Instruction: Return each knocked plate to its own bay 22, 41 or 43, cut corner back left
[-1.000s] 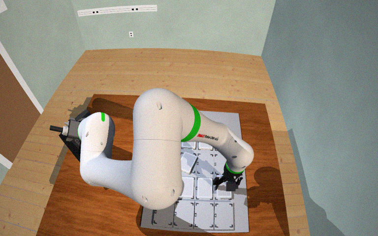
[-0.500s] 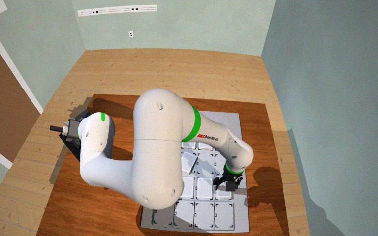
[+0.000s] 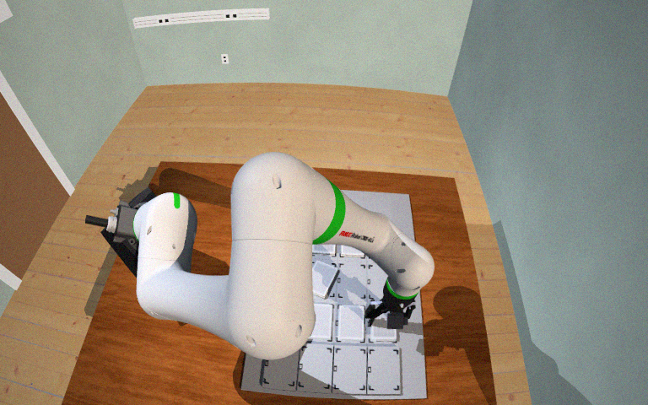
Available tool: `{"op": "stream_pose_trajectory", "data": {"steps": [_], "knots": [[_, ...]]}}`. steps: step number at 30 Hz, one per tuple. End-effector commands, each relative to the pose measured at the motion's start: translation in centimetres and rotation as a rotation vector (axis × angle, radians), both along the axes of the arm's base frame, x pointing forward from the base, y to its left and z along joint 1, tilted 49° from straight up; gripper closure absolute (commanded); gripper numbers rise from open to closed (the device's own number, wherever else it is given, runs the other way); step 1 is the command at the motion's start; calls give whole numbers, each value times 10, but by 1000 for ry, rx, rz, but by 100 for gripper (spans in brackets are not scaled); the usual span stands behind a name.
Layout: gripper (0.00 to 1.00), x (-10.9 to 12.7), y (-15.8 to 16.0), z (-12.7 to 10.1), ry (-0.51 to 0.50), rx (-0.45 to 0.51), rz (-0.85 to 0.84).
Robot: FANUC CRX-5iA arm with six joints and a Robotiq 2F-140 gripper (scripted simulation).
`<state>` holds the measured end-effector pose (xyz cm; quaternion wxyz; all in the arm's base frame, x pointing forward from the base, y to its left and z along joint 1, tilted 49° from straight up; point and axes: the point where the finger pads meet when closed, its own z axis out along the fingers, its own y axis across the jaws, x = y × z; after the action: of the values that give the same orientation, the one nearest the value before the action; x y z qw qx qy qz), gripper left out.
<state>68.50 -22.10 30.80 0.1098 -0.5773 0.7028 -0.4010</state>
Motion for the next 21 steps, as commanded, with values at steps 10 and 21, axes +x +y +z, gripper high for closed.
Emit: {"op": "stream_pose_trajectory", "data": {"steps": [10,21], "knots": [[90,2,-1,-1,-2,0,0],[90,2,-1,-1,-2,0,0]]}}
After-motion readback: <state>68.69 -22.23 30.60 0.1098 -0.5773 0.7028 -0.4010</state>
